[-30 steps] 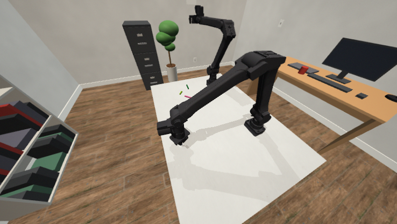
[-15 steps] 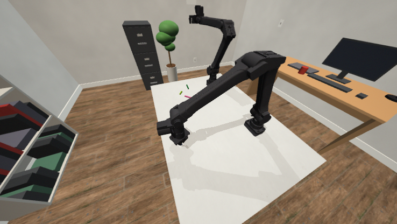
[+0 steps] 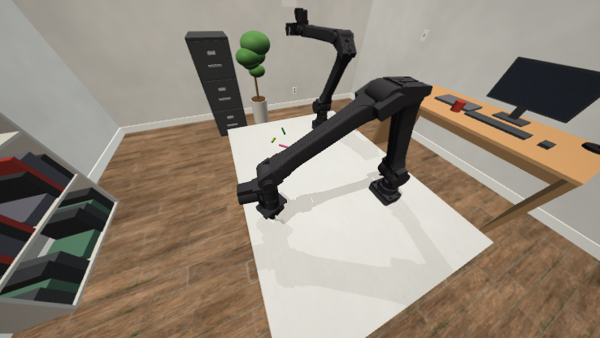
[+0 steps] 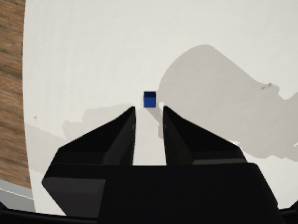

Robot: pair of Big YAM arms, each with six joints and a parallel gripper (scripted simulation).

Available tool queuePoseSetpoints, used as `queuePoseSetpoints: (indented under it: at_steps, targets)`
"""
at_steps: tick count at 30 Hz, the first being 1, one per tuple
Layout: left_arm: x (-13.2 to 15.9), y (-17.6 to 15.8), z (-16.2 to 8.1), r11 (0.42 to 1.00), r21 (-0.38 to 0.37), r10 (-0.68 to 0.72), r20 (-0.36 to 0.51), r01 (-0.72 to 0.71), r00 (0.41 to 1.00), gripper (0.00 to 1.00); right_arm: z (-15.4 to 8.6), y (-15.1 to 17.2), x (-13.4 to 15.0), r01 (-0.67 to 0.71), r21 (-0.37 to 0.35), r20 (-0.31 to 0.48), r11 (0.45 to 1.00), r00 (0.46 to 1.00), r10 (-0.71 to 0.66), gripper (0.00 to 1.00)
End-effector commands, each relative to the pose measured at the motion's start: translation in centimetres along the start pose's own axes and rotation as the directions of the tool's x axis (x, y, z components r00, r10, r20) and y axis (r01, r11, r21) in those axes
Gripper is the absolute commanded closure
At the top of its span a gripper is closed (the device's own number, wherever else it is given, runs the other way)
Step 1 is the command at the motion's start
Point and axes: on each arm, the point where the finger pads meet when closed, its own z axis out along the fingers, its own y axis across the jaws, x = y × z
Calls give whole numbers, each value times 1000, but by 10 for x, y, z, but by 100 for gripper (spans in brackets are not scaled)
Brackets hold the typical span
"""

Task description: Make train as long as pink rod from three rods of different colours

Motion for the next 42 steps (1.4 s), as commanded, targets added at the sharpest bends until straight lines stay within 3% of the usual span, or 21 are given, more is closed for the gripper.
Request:
queuePoseSetpoints:
  at_steps: [1, 26, 42]
  targets:
    - [-8, 13, -6, 1000, -19, 16, 12, -16, 1000, 77, -7, -4, -12, -9, 3, 35, 1000, 999, 9, 0]
    - [-8, 12, -6, 1000, -18, 16, 12, -16, 1000, 77, -7, -4, -12, -9, 3, 35, 1000, 999, 9, 0]
    - [-1, 1, 19, 1000, 3, 16, 0, -16, 1000, 77, -7, -4, -12, -9, 3, 35, 1000, 999, 9, 0]
